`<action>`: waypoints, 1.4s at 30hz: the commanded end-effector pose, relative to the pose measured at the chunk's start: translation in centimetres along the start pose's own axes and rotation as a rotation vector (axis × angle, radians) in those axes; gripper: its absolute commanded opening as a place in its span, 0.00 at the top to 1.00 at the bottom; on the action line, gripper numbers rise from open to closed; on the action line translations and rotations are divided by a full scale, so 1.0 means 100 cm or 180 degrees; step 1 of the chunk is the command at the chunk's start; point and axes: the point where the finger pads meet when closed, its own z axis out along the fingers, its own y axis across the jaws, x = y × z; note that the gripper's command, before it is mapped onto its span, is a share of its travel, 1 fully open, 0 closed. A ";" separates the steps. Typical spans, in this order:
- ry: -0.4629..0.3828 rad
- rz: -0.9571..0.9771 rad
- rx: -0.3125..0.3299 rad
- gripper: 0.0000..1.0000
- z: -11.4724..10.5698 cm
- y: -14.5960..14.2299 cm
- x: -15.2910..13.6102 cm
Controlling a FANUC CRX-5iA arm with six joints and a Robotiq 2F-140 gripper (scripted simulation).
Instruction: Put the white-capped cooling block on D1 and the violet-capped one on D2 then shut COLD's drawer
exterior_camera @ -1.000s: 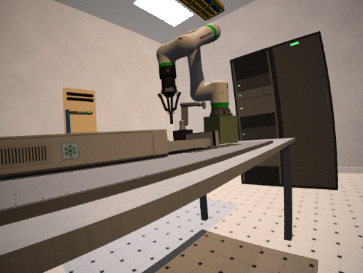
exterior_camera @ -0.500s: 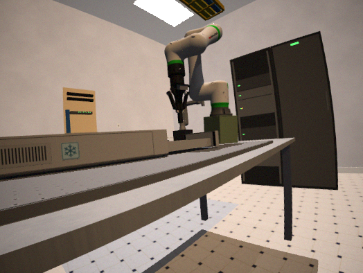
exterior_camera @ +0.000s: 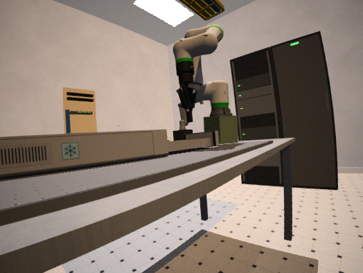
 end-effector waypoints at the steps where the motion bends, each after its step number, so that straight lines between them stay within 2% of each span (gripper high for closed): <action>1: 0.0001 -0.0003 -0.0007 0.90 0.000 -0.006 0.015; 27: 0.0002 -0.0003 -0.0006 0.90 0.004 -0.040 0.095; 42: 0.0002 -0.0003 -0.0006 0.90 0.017 -0.040 0.095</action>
